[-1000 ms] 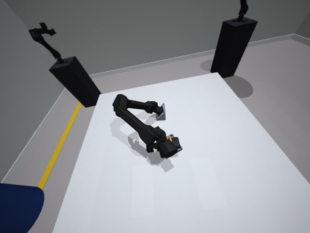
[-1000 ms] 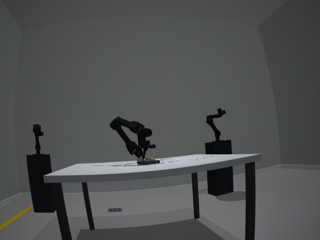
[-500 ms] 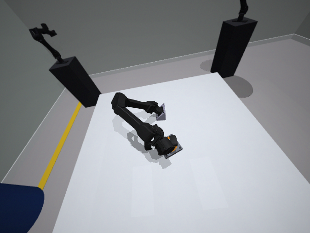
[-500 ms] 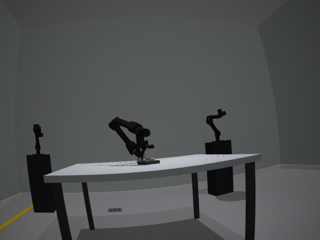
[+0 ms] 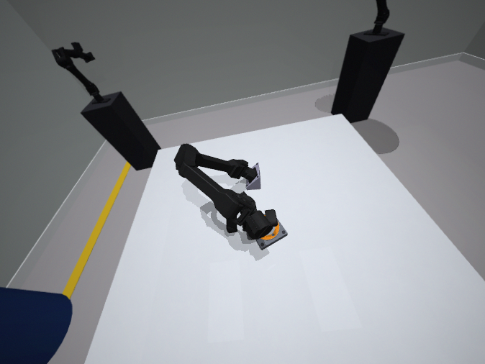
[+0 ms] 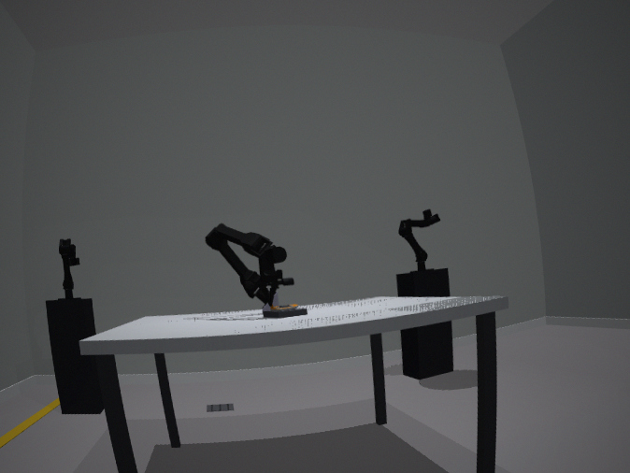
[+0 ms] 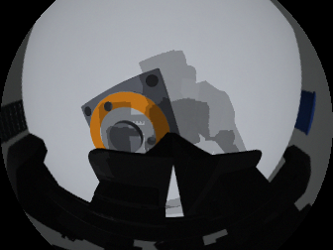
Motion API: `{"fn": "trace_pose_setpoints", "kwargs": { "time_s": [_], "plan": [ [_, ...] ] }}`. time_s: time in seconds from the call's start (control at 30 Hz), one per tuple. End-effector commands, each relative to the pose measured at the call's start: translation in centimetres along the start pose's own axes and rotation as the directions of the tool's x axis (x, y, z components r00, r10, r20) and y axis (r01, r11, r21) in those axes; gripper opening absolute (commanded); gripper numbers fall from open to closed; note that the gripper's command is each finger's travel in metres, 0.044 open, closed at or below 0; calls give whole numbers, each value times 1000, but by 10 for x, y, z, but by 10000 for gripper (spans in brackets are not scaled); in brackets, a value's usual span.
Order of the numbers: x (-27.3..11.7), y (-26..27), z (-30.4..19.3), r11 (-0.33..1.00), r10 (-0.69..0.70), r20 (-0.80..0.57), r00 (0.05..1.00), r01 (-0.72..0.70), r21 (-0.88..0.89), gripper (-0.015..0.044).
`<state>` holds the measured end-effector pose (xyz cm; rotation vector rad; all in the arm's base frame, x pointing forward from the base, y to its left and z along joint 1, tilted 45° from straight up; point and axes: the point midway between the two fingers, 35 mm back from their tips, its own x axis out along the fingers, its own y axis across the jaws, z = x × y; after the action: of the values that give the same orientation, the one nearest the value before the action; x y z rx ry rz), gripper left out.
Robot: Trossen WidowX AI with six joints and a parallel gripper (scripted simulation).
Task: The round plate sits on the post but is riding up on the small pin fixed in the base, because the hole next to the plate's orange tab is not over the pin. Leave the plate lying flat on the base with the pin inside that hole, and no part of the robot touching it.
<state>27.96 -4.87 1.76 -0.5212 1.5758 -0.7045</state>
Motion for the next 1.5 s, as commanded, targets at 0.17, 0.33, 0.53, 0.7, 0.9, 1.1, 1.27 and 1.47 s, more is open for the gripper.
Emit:
{"fn": "trace_pose_setpoints", "kwargs": {
  "time_s": [0.17,0.33,0.53,0.7,0.9,1.1,1.27,1.47],
  "plan": [
    [1,0,-13,1000,3,-11,1000,-3,-3,0],
    [0,1,-18,1000,3,-11,1000,-3,-3,0],
    [0,3,-26,1000,3,-12,1000,-3,-3,0],
    [-1,6,-33,1000,3,-12,1000,-3,-4,0],
    [-1,11,-41,1000,4,-13,1000,-4,-4,0],
    [-2,14,-45,1000,4,-13,1000,-4,-4,0],
    [-3,17,-47,1000,4,-13,1000,-4,-4,0],
    [-4,21,-50,1000,4,-13,1000,-5,-4,0]
  ]
}}
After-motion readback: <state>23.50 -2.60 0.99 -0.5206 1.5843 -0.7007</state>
